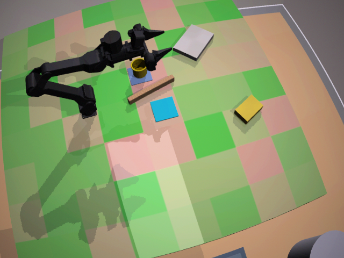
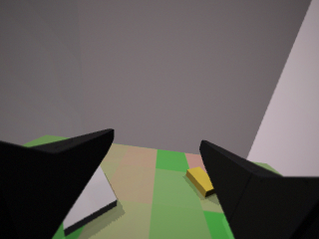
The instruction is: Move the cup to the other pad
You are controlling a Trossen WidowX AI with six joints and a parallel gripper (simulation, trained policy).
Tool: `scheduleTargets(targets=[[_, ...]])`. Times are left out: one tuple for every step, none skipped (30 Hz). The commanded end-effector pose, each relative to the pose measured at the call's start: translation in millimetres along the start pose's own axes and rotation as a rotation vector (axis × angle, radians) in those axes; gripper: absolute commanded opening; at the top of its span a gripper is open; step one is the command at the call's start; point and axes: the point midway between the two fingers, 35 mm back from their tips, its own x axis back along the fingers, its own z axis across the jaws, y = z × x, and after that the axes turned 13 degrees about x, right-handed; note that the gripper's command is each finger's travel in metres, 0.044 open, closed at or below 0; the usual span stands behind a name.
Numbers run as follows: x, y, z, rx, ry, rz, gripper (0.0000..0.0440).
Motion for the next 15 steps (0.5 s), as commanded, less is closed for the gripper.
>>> scheduleTargets(targets=[[0.4,0.9,0.6,-0.001,0.003,0.0,0.0374],[0.9,1.4,1.1,-0.002,0.006,0.002,0.0347],[1.4,1.7,1.7,-0.004,0.009,0.005,0.0321],[1.9,2.0,2.4,-0.006,0.013,0.009,0.0295],[2.4,2.3,3.0,-0.008,0.016,0.014,0.0269],[2.8,2.5,3.8,-0.011,0.02,0.019,0.0242],[3.2,2.7,4.5,-0.015,0.023,0.024,0.0216],[3.6,2.8,5.3,-0.019,0.027,0.03,0.019],[4.0,2.8,6.2,-0.024,0.031,0.037,0.0164],[4.3,2.8,7.0,-0.029,0.035,0.044,0.0137],[4.6,2.7,7.9,-0.035,0.039,0.052,0.0113],[4.8,2.5,8.9,-0.042,0.043,0.061,0.0094],[5.0,2.3,9.9,-0.05,0.048,0.071,0.0093],[5.1,2.3,11.1,-0.059,0.053,0.08,0.0092],[5.1,2.7,12.4,-0.069,0.06,0.089,0.0092]])
